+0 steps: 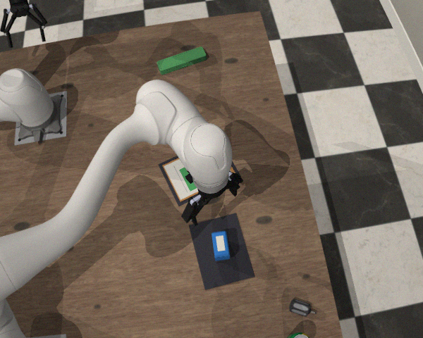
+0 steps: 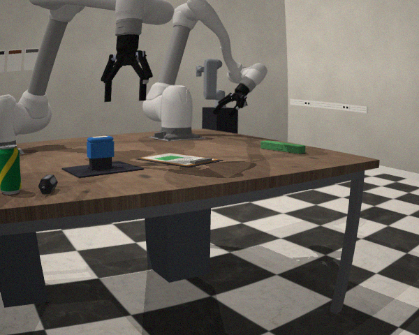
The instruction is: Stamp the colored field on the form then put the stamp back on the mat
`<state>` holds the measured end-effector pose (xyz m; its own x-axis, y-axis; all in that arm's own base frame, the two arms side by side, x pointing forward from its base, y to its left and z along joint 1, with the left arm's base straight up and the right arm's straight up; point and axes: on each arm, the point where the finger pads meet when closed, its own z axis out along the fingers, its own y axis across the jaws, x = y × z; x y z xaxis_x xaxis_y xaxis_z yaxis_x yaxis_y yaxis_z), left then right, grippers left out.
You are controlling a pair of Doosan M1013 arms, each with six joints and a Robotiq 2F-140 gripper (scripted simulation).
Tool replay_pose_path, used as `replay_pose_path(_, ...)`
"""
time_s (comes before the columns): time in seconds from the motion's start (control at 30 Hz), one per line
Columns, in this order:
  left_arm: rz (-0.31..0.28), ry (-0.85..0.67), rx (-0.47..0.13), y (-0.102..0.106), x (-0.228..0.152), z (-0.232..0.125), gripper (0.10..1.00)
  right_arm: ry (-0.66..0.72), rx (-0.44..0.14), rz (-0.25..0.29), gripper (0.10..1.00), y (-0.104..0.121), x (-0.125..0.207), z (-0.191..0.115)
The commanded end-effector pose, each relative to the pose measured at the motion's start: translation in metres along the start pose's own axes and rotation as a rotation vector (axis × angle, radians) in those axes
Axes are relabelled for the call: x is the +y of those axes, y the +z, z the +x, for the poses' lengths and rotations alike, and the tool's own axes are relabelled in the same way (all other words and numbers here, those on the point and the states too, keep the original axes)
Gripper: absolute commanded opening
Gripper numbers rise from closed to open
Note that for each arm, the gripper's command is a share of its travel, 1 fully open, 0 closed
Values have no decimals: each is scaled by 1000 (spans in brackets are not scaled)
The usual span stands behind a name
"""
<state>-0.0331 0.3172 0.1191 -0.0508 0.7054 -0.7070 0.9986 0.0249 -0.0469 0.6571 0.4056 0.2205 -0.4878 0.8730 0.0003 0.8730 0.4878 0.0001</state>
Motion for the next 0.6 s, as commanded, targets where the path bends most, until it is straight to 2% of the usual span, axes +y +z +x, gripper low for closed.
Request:
replay_pose_path(0.0, -9, 5, 2, -4, 2, 1, 1000, -113, -1, 2, 1000, -1, 8, 15)
replay_pose_path(0.1, -9, 5, 2, -4, 2, 1, 1000, -195, -1, 2, 1000, -1, 13, 28)
replay_pose_path(0.17, -9, 5, 2, -4, 2, 1, 1000, -195, -1, 2, 1000, -1, 13, 28)
replay_pose_path(0.57, -9, 5, 2, -4, 2, 1, 1000, -536, 0, 2, 1000, -1, 31, 81)
